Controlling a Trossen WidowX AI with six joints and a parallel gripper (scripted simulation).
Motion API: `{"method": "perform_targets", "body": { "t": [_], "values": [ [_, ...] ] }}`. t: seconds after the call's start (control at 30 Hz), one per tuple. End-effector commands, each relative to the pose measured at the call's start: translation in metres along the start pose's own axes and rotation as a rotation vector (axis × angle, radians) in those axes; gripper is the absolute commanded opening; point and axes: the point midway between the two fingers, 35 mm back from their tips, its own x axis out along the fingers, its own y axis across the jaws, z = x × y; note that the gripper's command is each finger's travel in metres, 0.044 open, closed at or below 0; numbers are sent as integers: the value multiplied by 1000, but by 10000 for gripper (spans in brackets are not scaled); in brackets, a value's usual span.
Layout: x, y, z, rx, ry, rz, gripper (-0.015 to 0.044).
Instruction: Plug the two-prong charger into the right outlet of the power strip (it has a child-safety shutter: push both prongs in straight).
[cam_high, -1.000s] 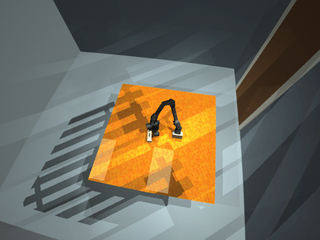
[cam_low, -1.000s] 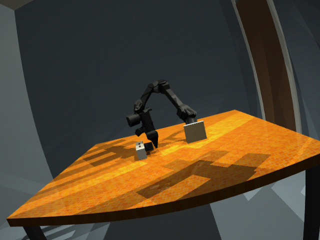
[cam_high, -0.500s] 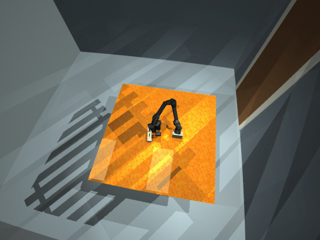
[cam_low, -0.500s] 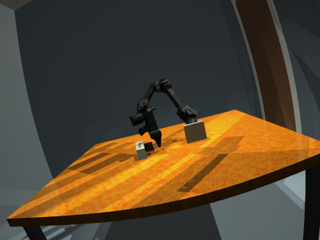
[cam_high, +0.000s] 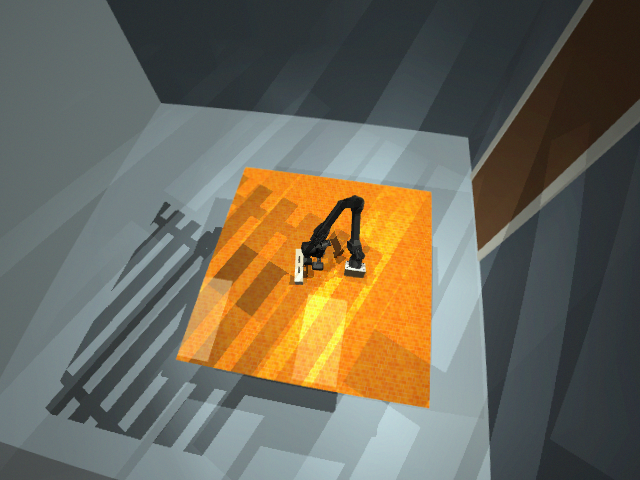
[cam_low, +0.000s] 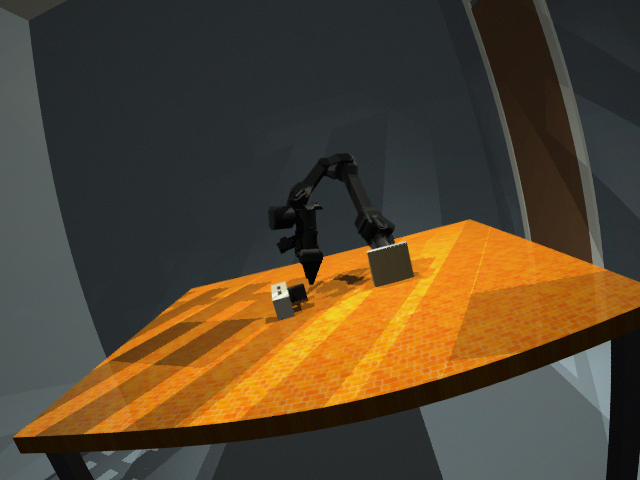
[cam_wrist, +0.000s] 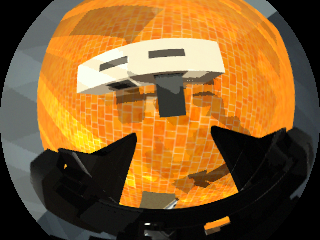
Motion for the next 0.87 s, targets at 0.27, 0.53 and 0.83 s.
{"method": "perform_targets", "body": {
  "t": [0.27,0.53,0.83],
  "values": [
    [-43,1,14,2,-337,5,440],
    [-43,1,14,2,-337,5,440],
    [-43,1,14,2,-337,5,440]
  ]
}}
